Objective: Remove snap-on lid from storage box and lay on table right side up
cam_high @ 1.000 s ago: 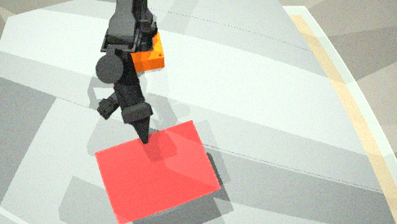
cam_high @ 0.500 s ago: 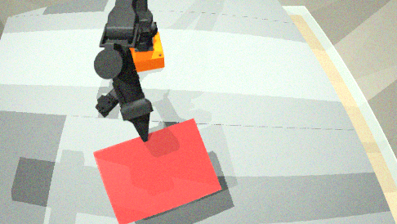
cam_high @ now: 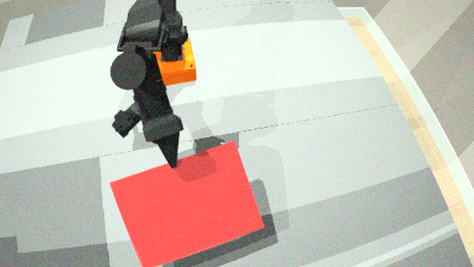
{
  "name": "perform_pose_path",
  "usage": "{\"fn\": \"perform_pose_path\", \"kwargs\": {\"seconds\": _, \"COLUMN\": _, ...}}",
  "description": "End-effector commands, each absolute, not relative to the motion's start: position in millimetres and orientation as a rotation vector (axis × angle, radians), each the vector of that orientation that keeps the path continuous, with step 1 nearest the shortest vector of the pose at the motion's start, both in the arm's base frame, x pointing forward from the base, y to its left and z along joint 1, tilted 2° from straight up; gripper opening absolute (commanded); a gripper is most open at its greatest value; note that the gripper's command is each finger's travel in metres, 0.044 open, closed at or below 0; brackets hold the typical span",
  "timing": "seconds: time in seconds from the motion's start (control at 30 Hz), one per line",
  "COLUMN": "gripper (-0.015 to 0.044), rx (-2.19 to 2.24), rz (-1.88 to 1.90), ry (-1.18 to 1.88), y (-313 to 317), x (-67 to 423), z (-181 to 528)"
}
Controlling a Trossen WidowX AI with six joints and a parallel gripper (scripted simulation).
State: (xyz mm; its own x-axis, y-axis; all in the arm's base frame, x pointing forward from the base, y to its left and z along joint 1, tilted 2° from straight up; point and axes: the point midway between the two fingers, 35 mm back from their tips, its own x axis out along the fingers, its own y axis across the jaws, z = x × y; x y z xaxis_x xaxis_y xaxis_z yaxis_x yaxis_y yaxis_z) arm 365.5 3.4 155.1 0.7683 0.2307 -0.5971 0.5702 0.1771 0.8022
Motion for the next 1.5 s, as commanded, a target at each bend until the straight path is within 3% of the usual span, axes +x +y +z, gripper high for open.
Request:
{"fn": "perform_pose_path", "kwargs": {"seconds": 0.0, "gripper": 0.0, "rx": 1.408, "rz": -0.268, "ry": 0.697, "y": 3.5, "x": 369.9, "z": 164.2}}
{"fn": "perform_pose_path", "kwargs": {"seconds": 1.47, "gripper": 0.0, "rx": 1.408, "rz": -0.267, "ry": 0.696, "y": 5.2, "x": 374.5, "z": 222.3}}
